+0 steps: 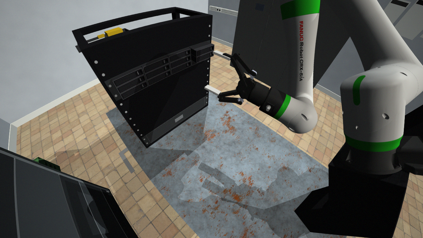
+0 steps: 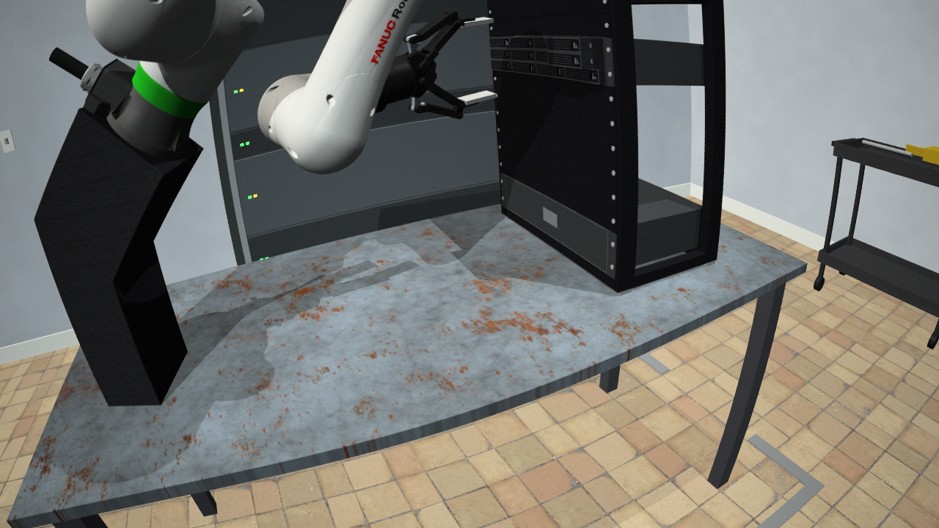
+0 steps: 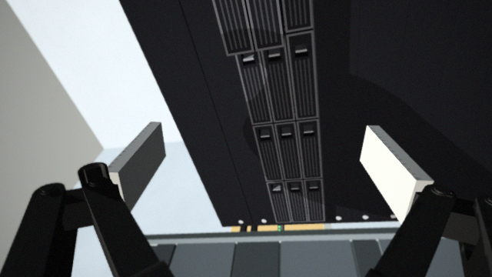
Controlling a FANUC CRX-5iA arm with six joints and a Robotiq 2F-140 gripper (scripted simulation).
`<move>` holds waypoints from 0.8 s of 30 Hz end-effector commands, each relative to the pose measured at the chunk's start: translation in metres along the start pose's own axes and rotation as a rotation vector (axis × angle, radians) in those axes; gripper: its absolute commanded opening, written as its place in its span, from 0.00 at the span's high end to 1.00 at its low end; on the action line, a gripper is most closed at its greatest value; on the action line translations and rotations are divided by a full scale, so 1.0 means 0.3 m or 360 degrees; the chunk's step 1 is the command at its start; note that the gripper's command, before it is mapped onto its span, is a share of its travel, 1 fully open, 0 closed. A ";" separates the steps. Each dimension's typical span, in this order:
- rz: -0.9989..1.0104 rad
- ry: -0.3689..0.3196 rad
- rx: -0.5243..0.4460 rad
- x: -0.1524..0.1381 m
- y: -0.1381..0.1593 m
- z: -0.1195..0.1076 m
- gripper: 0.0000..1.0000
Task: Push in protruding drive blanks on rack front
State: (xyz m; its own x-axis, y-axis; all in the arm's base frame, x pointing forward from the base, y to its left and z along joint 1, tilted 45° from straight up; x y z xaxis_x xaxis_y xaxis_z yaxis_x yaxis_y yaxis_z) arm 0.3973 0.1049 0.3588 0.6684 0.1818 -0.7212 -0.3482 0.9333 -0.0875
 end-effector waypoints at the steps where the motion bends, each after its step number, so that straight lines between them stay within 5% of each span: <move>1: -0.0104 -0.0022 0.0185 -0.007 -0.004 0.004 0.00; 24: -0.0302 0.0051 0.0409 -0.010 -0.026 -0.034 0.00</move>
State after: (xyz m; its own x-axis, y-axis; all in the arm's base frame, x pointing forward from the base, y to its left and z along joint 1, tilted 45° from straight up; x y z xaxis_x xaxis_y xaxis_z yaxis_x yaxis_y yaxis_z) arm 0.3918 0.0939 0.3545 0.6829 -0.0065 -0.7305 -0.0431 0.9979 -0.0492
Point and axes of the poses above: the point where the finger pads meet when closed, its own z axis out along the fingers, its own x axis across the jaws, y = z × x, the point moved 4 cm from there along -z, back along the fingers, and after that the axes turned 10 degrees about z, right-handed, at the moved point
